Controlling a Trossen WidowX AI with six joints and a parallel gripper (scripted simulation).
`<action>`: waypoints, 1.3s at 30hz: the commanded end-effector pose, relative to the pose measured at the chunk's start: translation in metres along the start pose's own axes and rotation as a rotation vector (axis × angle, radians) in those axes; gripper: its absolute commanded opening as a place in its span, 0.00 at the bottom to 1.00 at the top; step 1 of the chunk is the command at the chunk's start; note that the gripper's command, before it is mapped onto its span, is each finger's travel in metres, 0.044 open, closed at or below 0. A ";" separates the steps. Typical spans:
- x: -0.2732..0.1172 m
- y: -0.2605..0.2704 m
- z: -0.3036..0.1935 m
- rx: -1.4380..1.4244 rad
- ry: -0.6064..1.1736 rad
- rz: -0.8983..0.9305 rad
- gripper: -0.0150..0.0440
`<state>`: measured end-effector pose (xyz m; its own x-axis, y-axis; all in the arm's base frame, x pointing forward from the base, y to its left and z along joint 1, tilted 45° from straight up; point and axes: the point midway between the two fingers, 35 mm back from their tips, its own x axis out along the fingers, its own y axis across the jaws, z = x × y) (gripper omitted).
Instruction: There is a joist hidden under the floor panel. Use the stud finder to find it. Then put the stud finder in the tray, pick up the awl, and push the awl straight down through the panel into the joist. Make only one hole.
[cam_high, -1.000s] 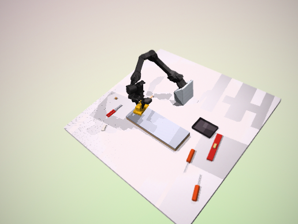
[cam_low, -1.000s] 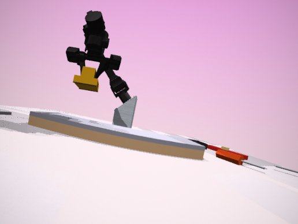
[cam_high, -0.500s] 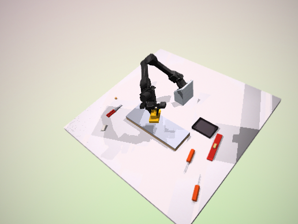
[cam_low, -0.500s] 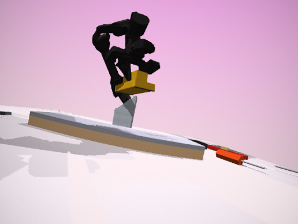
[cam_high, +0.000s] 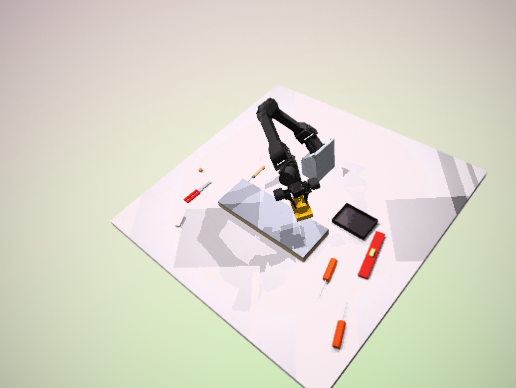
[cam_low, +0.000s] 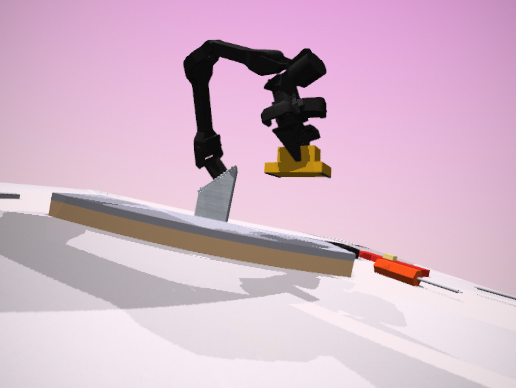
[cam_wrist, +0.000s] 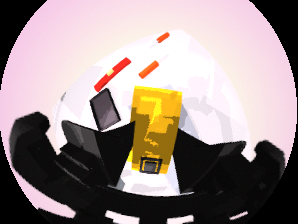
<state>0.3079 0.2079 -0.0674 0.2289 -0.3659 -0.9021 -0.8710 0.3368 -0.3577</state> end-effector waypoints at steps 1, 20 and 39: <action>0.009 0.043 0.016 -0.114 -0.001 0.038 0.25; 0.062 0.207 0.010 -0.531 0.092 0.147 0.25; 0.098 0.232 -0.008 -0.602 0.118 0.160 0.25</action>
<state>0.1245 0.2503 -0.2286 0.0593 -0.4543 -0.8889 -0.9907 -0.1360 0.0034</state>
